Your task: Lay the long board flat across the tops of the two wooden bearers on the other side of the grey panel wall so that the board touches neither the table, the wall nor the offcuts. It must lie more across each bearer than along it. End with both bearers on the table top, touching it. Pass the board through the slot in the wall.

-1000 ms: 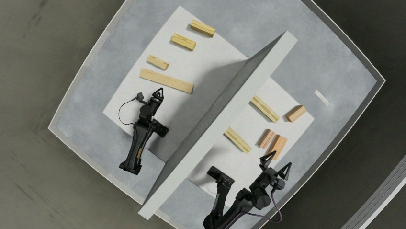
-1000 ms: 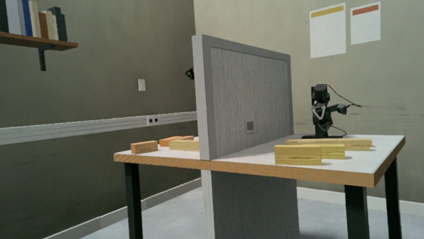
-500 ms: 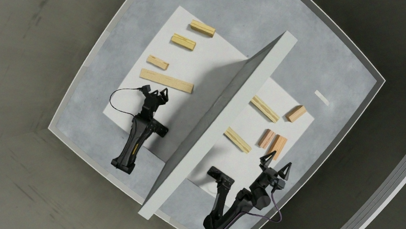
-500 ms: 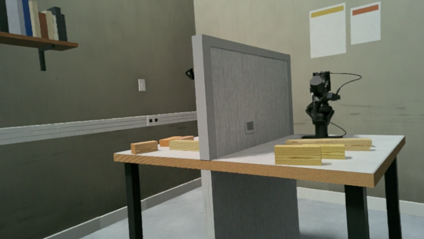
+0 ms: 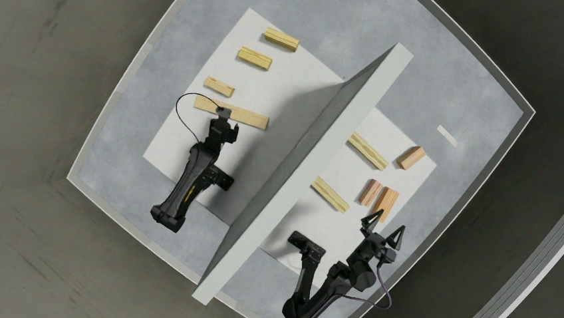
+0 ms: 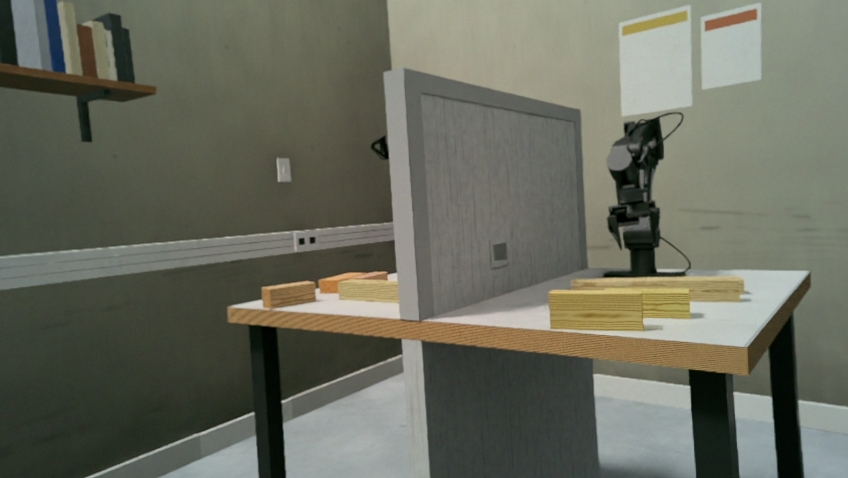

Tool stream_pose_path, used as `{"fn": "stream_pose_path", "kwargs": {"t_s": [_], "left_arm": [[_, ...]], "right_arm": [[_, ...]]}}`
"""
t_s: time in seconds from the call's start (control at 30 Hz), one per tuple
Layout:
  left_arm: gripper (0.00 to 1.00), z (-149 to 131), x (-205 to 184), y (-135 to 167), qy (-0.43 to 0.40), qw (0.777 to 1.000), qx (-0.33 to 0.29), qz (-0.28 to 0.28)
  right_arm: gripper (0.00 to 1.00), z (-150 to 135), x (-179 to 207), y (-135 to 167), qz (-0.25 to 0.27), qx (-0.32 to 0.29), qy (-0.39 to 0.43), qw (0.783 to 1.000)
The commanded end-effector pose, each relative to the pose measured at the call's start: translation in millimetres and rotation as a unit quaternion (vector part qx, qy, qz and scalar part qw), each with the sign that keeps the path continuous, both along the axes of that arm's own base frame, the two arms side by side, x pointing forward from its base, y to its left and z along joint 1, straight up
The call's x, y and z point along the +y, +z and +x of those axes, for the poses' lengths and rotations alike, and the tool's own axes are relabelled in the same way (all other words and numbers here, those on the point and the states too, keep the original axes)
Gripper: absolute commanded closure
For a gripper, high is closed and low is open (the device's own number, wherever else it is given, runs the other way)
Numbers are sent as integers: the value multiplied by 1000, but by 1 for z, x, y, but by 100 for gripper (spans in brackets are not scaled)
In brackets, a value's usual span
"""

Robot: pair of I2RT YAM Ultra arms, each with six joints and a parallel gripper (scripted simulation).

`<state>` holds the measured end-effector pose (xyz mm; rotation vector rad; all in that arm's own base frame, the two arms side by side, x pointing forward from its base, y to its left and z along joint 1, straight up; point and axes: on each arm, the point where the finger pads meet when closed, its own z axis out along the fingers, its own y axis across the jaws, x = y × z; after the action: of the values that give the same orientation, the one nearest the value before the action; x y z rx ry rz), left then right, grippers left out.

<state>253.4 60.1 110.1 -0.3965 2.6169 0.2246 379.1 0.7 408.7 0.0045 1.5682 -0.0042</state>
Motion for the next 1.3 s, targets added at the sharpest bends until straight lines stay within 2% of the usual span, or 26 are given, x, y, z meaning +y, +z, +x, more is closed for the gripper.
{"fn": "stream_pose_path", "kwargs": {"t_s": [0.0,0.13,0.27,0.33,0.43,0.47,0.5,0.57,0.6,0.7,0.73,0.8,0.83,0.9,1.0,1.13,1.23,1.27], "left_arm": [[27,-1,0,6,-77,995,52,43],[27,7,-2,4,-179,972,122,84],[27,12,-5,2,-286,930,196,118],[27,23,-8,-2,-320,915,213,125],[27,32,-12,-11,-403,867,258,141],[27,29,-11,-5,-422,851,276,147],[27,36,-13,-10,-434,843,281,148],[27,36,-13,-10,-434,843,281,148],[27,38,-14,-12,-451,830,291,150],[27,44,-17,-18,-532,761,334,160],[27,47,-20,-24,-562,732,349,160],[27,50,-21,-24,-600,691,369,162],[27,52,-22,-26,-615,673,378,161],[27,56,-24,-30,-632,653,386,159],[27,61,-27,-35,-645,636,393,157],[27,63,-28,-37,-648,632,395,156],[27,66,-23,-25,-624,668,372,160],[27,68,-24,-32,-620,672,376,153]], "right_arm": [[0,-10,-5,20,-1,-20,-8,1000],[0,-10,-5,20,-1,-20,-8,1000],[0,-10,-5,20,-1,-20,-8,1000],[0,-10,-5,20,-1,-20,-8,1000],[0,-10,-5,20,-1,-20,-8,1000],[0,-10,-5,20,-1,-20,-8,1000],[0,-10,-5,20,-1,-20,-8,1000],[0,-10,-5,20,-1,-20,-8,1000],[0,-10,-5,20,-1,-20,-8,1000],[0,-10,-5,20,-1,-20,-8,1000],[0,-10,-5,20,-1,-20,-8,1000],[0,-10,-5,20,-1,-20,-8,1000],[0,-10,-5,20,-1,-20,-8,1000],[0,-10,-5,20,-1,-20,-8,1000],[0,-10,-5,20,-1,-20,-8,1000],[0,-10,-5,20,-1,-20,-8,1000],[0,-10,-5,20,-1,-20,-8,1000],[0,-10,-5,20,-1,-20,-8,1000]]}}
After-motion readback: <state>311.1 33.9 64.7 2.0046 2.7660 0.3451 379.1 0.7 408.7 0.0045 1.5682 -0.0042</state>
